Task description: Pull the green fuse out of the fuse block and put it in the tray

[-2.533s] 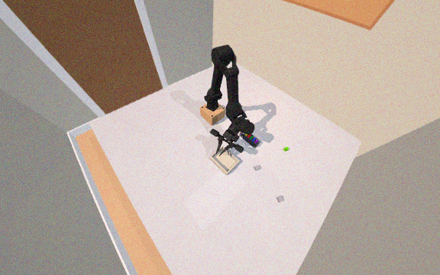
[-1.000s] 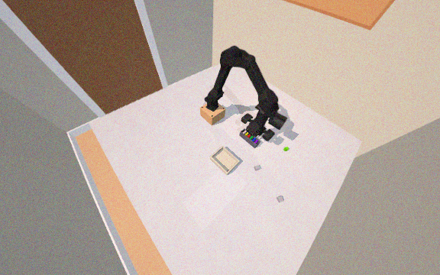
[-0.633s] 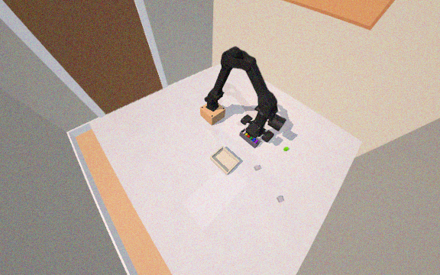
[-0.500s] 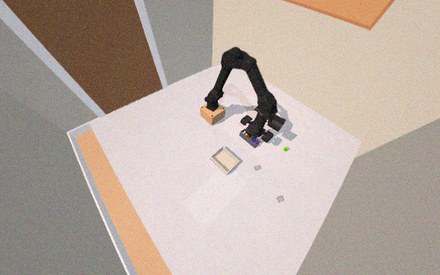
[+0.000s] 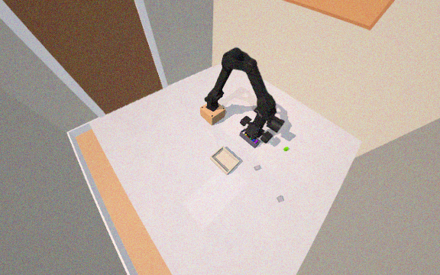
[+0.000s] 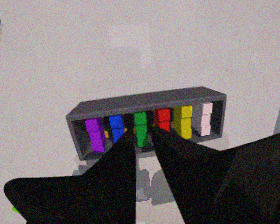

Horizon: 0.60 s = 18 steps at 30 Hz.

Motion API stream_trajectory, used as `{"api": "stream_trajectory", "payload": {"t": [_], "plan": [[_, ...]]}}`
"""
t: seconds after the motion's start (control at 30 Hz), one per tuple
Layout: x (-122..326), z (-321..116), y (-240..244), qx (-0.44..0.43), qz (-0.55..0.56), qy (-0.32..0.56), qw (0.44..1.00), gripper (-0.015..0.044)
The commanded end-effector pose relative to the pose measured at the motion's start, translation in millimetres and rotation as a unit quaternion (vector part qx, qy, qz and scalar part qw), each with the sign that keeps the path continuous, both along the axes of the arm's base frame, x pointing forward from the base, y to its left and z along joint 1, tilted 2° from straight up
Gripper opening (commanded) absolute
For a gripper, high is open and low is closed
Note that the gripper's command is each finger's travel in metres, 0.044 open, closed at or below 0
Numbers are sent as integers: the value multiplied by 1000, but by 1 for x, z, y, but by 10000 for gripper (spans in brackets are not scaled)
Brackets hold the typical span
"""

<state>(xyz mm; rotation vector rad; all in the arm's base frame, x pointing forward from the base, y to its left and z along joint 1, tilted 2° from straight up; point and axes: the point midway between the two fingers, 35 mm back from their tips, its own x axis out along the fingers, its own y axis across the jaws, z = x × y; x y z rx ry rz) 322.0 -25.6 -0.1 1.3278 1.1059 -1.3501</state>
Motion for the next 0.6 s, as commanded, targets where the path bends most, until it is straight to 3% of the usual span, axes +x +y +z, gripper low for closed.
{"api": "stream_trajectory", "payload": {"t": [0.0, 0.57], "plan": [[0, -1, 0, 2, -1, 0, 1000, 68], [0, -11, 0, 2, -1, 0, 1000, 68]]}}
